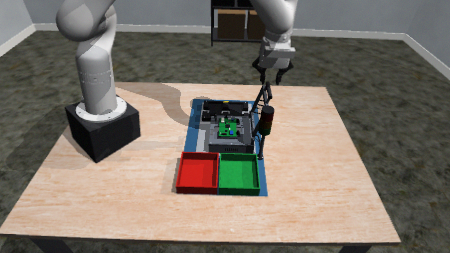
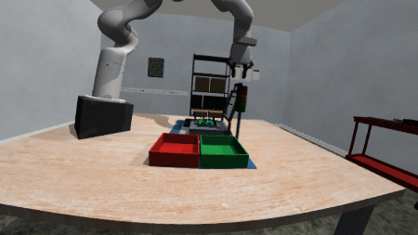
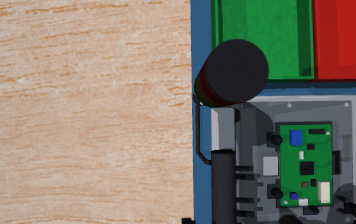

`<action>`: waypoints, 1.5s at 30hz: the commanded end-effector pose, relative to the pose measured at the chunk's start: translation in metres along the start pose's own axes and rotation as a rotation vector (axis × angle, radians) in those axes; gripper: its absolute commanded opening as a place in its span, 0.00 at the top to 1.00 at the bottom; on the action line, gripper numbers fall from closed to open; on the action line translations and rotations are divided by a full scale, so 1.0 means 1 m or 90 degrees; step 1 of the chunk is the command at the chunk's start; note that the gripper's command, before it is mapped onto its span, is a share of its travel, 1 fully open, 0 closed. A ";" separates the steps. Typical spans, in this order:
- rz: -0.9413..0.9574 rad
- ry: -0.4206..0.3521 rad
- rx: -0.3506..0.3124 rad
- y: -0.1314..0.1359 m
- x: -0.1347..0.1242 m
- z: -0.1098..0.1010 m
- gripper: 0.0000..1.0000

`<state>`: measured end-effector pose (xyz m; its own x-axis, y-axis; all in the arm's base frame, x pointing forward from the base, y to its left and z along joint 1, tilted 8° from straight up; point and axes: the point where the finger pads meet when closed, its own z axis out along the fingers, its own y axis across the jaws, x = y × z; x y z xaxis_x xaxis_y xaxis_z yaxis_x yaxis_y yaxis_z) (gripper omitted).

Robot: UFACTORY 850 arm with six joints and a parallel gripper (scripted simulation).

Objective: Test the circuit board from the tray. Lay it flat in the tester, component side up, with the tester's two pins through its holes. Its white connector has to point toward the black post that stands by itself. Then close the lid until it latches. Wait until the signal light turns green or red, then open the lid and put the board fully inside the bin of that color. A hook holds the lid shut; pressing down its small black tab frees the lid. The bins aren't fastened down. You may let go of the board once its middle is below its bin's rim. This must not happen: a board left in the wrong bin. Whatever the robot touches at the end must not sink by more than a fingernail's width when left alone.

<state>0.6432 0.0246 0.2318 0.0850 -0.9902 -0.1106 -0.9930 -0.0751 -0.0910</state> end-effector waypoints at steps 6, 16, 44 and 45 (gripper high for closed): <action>0.000 0.000 0.001 -0.001 0.000 0.003 0.48; 0.000 0.000 0.001 -0.001 0.000 0.004 0.48; 0.000 0.000 0.001 -0.002 0.000 0.044 0.48; 0.000 0.000 0.001 -0.002 0.000 0.044 0.48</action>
<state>0.6478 0.0299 0.1881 0.0850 -0.9902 -0.1106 -0.9930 -0.0751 -0.0910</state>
